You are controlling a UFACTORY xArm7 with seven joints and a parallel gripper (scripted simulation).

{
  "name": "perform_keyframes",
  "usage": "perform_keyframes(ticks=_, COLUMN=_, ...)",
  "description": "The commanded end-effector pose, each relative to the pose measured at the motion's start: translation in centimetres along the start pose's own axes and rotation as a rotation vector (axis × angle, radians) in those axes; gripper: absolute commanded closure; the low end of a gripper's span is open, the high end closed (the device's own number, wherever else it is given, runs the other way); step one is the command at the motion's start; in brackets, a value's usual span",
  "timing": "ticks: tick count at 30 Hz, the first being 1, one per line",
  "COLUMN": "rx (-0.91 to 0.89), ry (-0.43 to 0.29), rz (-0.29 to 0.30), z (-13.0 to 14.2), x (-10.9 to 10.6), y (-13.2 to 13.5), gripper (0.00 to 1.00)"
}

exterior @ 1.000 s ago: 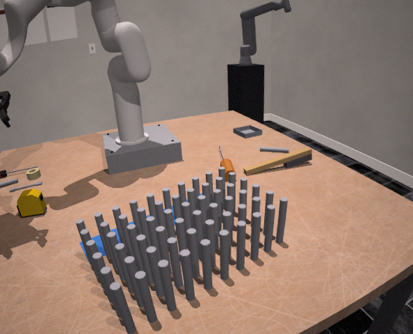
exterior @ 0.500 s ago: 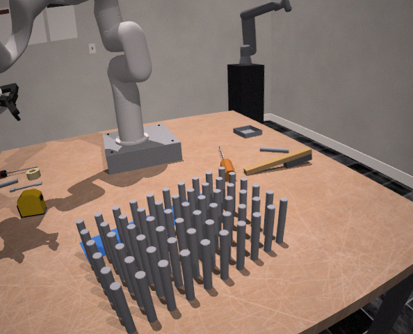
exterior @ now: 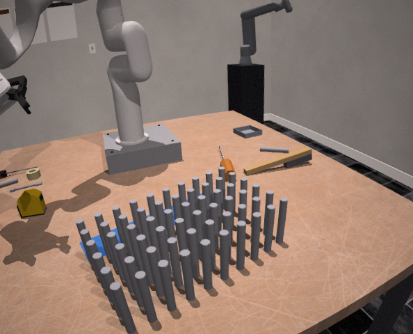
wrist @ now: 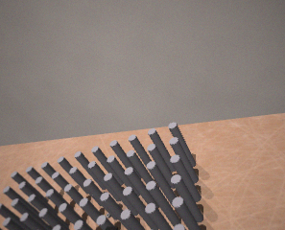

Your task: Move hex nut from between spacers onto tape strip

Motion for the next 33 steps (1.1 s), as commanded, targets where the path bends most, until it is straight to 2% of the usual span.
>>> perform_keyframes(ticks=1, rx=0.024, ry=-0.048, rz=-0.033, z=-1.8, x=3.0, y=-4.2, gripper=0.0)
perform_keyframes(ticks=14, rx=0.024, ry=-0.048, rz=-0.033, z=-1.8, x=3.0, y=-4.2, gripper=0.0)
perform_keyframes(ticks=16, rx=0.069, ry=-0.123, rz=-0.061, z=-2.8, x=6.7, y=-9.7, gripper=0.0)
perform_keyframes(ticks=32, rx=0.069, ry=-0.123, rz=-0.061, z=-2.8, x=6.7, y=-9.7, gripper=0.0)
perform_keyframes(ticks=33, rx=0.092, ry=-0.166, rz=-0.068, z=-3.0, x=8.6, y=-12.6, gripper=0.0)
Point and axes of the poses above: the point where the finger pads meet when closed, its own x axis out along the fingers, its own y axis across the jaws, z = x × y, the point moved 3 cm from there along -x, back along the fingers, and after that the axes turned 7 degrees about x, right-handed, at the moved point
